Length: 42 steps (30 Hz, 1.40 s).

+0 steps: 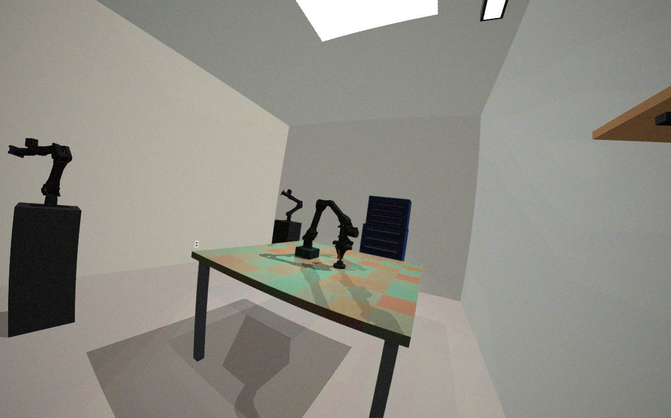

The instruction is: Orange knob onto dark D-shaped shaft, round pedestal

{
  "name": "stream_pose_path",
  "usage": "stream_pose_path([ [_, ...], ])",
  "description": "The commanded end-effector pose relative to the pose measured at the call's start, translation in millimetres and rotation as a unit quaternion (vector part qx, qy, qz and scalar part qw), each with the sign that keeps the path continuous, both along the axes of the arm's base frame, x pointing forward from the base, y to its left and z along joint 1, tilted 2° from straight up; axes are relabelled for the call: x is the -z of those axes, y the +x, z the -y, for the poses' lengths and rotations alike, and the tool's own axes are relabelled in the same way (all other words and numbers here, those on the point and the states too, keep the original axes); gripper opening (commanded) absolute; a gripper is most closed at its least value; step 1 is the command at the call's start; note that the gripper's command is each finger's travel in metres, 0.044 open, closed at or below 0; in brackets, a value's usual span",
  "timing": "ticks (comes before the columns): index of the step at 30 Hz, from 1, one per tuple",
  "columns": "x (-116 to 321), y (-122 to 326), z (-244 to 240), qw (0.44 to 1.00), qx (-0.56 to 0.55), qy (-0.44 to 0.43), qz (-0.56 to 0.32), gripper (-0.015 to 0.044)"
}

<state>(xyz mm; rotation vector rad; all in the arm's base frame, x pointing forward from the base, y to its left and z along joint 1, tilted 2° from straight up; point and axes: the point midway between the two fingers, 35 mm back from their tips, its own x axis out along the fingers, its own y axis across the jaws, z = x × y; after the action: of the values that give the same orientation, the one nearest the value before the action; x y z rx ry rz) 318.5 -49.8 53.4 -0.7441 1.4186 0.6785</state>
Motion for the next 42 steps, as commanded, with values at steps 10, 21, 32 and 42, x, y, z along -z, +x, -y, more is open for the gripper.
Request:
stream_pose_path([
  [10, -0.1, 8.1, 1.0, 1.0, -0.012, 0.0, 0.004, 0.0],
  [21, 0.8, 7.5, 1.0, 1.0, -0.012, 0.0, 0.004, 0.0],
  [32, -3.6, 4.2, 0.4, 0.997, -0.074, -0.003, 0.002, 0.0],
  [42, -2.2, -1.8, -0.2, 0.993, -0.116, -0.005, 0.001, 0.0],
])
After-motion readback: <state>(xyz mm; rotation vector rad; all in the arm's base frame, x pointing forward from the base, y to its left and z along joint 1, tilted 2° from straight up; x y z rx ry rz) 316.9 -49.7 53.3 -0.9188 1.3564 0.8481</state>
